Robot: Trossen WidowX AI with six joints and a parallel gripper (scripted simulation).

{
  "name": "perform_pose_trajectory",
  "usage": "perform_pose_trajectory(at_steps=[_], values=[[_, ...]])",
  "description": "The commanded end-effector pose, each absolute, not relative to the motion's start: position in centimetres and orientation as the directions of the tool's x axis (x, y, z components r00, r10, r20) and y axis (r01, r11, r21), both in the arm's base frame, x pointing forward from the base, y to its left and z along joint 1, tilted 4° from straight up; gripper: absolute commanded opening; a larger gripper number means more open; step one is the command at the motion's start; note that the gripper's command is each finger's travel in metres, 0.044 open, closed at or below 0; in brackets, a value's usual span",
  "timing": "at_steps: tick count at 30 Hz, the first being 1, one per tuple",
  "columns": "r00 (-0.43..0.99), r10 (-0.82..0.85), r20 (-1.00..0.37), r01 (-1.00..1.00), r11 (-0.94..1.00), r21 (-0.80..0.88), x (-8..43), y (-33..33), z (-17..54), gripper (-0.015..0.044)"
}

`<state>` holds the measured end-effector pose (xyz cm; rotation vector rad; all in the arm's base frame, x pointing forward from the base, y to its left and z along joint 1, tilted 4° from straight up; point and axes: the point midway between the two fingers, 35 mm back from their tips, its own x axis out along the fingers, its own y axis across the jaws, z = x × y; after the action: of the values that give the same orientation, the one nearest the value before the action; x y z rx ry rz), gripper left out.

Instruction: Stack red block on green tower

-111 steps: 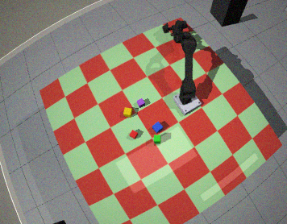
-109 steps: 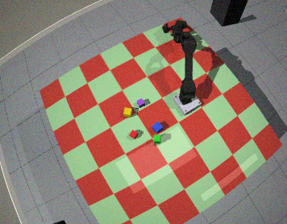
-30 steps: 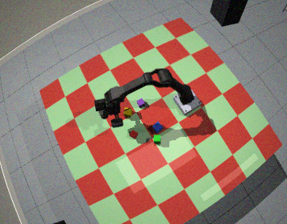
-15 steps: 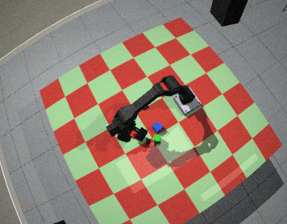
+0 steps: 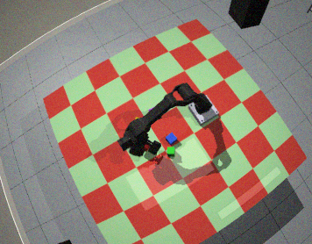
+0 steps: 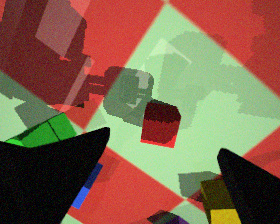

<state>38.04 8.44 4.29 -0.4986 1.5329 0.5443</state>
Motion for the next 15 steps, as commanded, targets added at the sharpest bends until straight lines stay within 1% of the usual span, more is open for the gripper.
perform_pose_trajectory(at_steps=[1, 15], values=[[-0.040, 0.014, -0.999, -0.621, 0.783, 0.036, 37.7, 8.4, 2.9, 0.0440], [-0.040, 0.014, -0.999, -0.621, 0.783, 0.036, 37.6, 8.4, 1.4, 0.0440]])
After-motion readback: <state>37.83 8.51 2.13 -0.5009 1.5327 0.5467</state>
